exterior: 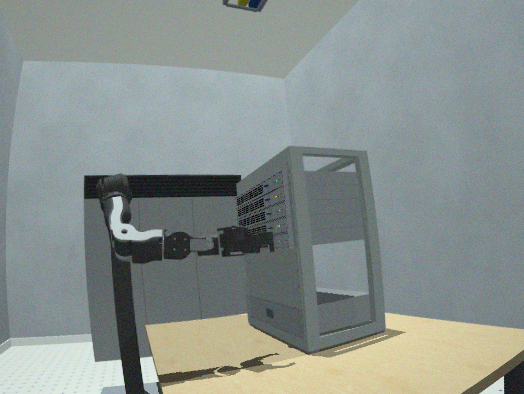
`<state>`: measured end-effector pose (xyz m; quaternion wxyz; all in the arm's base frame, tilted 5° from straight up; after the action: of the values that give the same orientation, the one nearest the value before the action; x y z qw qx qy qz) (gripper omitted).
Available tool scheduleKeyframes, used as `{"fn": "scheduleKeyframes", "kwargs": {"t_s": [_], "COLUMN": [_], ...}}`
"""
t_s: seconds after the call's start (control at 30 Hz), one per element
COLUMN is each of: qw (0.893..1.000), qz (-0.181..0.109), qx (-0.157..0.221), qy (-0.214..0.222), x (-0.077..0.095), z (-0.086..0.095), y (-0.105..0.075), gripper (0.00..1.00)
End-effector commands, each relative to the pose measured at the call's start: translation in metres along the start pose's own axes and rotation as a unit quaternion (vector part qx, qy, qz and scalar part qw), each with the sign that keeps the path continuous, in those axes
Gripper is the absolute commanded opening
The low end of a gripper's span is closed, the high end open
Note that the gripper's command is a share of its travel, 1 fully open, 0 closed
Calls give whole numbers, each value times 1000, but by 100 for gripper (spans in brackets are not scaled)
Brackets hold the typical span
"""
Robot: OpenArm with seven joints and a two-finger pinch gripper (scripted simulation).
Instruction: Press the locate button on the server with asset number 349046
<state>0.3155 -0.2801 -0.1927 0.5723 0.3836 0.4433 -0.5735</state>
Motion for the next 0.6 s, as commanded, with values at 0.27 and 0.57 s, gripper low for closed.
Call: {"fn": "scheduleKeyframes", "kwargs": {"t_s": [0.27,0.57], "qw": [1000,1000], "qz": [2,2], "qx": [7,7], "qy": [1,1], "x": [-2,-3], "z": [2,3], "y": [-16,-18], "gripper": [60,60]}}
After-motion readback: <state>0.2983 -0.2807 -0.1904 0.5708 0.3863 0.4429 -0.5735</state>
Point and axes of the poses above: the point where the finger pads meet when closed, its own y axis out along the fingers, its own z axis across the jaws, x = y × z, the point moved 9 cm from there along -y, back along the fingers, and after that the axes turned 15 degrees about -y, right-handed, at the moved point
